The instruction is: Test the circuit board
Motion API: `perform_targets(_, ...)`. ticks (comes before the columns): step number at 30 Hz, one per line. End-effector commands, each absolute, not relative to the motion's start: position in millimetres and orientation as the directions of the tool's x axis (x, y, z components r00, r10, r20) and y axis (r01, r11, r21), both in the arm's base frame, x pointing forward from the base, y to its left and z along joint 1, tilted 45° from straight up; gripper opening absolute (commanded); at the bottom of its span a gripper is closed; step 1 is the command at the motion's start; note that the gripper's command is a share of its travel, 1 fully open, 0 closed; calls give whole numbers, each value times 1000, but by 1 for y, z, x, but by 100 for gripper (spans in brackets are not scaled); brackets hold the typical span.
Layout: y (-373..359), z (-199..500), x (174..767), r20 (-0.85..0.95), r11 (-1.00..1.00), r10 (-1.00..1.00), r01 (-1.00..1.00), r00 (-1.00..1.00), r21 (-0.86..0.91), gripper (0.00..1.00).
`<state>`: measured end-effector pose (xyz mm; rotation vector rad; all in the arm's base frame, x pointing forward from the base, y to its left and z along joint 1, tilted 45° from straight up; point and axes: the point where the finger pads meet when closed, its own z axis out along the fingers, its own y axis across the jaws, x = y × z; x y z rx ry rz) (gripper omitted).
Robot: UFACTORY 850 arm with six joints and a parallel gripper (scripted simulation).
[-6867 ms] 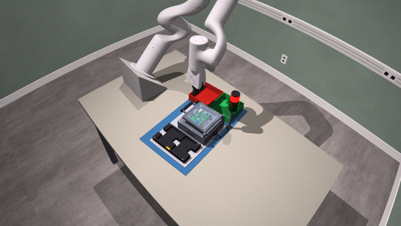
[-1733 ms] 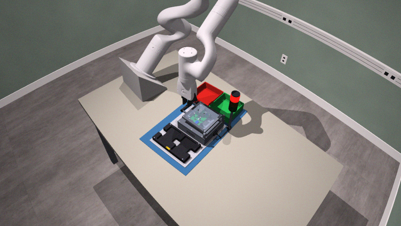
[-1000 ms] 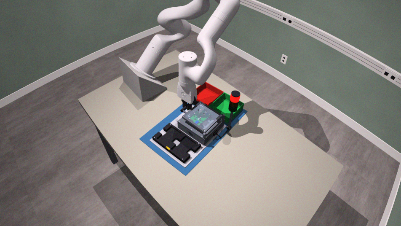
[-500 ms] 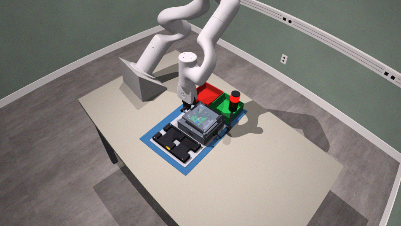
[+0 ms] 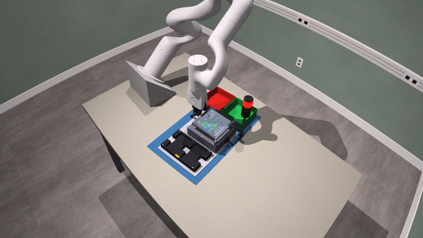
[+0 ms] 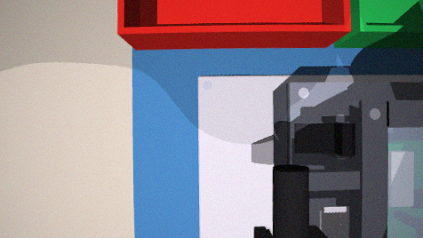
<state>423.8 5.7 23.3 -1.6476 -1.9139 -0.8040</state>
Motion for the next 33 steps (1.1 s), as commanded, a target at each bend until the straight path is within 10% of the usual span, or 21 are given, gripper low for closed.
perform_targets(1, 5, 24, 424, 695, 99, 702, 988, -155, 120, 0)
perform_targets(33, -3, 32, 425, 695, 99, 702, 988, -155, 120, 0)
